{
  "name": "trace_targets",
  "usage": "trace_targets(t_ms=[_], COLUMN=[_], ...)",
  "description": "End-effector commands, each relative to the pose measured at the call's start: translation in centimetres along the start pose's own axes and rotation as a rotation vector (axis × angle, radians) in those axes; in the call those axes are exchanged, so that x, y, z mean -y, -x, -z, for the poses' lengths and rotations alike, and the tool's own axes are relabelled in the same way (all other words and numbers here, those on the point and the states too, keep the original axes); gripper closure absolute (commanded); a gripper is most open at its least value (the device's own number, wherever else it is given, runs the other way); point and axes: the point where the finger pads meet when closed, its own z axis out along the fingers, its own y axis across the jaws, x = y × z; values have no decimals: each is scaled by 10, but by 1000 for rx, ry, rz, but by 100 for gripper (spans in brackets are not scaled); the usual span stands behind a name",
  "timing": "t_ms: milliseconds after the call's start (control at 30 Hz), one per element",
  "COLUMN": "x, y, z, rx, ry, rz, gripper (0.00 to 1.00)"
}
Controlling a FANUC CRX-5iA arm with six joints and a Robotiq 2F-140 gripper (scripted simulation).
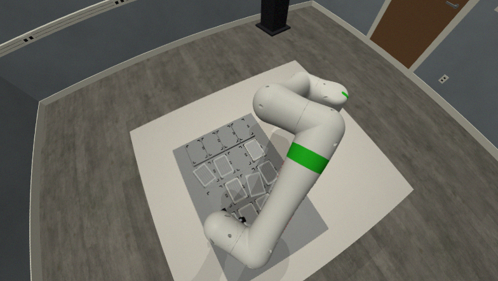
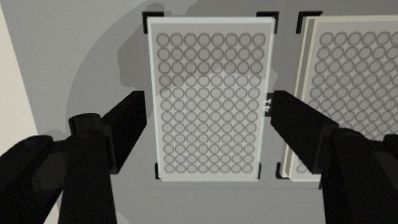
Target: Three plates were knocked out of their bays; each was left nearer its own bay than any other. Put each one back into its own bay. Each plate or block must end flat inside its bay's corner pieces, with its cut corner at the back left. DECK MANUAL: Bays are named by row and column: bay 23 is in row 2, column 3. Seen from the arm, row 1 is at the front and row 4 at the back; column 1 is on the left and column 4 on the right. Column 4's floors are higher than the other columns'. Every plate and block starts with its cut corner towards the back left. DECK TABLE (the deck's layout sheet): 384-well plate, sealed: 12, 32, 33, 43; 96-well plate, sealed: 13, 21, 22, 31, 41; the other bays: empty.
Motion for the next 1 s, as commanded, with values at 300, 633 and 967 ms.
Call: trace_targets(t_ms=[300,633,967], x=[1,1,1], y=[0,0,0], z=[8,19,30], rx=[1,1,1], ry=[-3,-3,-3], rz=[0,0,0], gripper=[30,30,30])
